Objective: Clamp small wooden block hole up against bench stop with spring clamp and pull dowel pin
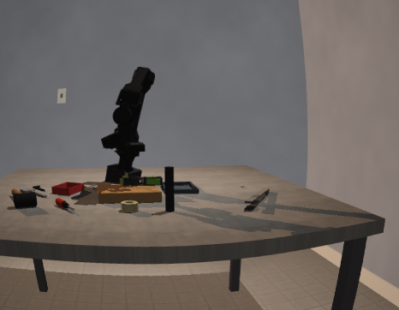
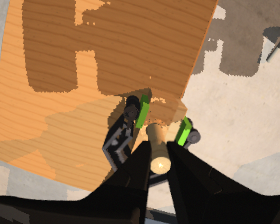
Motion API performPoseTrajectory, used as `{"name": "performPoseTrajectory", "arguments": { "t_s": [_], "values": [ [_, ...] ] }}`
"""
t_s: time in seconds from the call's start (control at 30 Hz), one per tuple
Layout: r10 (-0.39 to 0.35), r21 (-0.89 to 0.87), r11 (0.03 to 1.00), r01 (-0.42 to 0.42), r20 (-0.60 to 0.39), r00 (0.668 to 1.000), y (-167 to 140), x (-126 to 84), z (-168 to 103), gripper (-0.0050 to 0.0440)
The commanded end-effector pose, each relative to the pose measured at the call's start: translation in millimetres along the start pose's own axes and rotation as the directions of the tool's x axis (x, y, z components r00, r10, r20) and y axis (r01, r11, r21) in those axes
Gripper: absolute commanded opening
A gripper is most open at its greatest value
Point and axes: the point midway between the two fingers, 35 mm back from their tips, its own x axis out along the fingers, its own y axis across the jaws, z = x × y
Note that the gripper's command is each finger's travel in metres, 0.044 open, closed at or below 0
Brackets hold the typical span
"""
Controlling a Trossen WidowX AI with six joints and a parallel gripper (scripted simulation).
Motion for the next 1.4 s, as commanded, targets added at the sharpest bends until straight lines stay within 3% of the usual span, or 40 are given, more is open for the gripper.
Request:
{"name": "performPoseTrajectory", "arguments": {
  "t_s": [0.0, 0.57, 0.93, 1.37],
  "values": [
    [0.005, -0.119, 0.993, -0.004, 0.004, 1.000, 0.3, -3.2, 0.0, 0.0000],
    [0.005, -0.399, 0.917, -0.003, 0.004, 1.000, 0.3, -3.7, 0.0, 0.0000],
    [0.005, -0.375, 0.927, -0.003, 0.004, 1.000, 0.3, -4.0, 0.0, 0.0000],
    [0.005, -0.198, 0.980, -0.004, 0.004, 1.000, 0.2, -4.3, 0.0, 0.0000]
  ]
}}
